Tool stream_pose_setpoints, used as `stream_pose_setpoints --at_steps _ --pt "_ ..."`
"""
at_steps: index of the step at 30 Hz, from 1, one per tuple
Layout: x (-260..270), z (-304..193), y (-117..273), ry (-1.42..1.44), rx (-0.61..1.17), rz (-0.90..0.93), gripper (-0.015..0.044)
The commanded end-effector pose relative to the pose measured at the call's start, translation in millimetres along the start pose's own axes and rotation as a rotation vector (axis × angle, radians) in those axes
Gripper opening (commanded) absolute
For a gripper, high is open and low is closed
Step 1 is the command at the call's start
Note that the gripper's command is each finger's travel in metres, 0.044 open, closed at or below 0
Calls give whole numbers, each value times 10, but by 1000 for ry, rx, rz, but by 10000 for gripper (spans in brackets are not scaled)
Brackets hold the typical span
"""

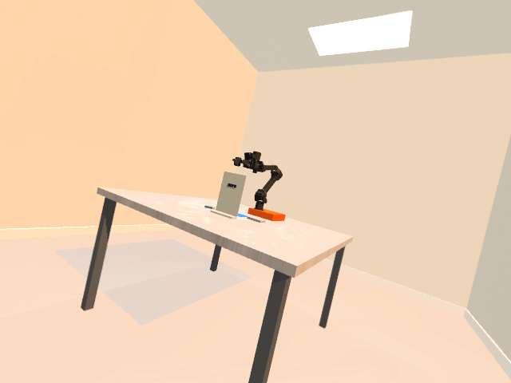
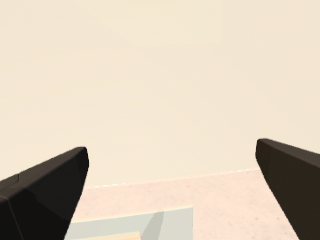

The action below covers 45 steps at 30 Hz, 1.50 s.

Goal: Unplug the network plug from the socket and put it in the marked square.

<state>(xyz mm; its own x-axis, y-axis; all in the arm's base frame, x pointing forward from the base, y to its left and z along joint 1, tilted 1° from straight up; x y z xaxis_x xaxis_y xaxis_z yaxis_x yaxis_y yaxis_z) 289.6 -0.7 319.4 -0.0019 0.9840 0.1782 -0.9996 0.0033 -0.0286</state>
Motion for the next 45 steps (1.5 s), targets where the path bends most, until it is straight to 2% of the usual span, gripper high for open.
stream_pose_setpoints --at_steps 1,9,10,26,45 --pt "0 -7 -4 -6 0 1 374" --pt "-19 -321 -158 -261 21 65 164" --pt "-22 -365 -173 -296 25 73 156" --pt "-74 -1050 -228 -851 133 185 156" --pt "-82 -1692 89 -1472 345 245 156"
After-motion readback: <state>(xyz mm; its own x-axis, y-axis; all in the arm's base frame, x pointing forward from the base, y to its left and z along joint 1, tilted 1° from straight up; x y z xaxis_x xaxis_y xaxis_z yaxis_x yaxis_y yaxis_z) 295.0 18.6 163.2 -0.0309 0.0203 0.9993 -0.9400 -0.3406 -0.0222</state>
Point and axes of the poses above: the point midway between the two fingers, 35 mm back from their tips, its own y axis back along the fingers, its own x axis across the jaws, z = x × y, the point moved 3 cm from there along y, back along the fingers, and after that the axes turned 11 degrees about -y, right-handed, at the moved point
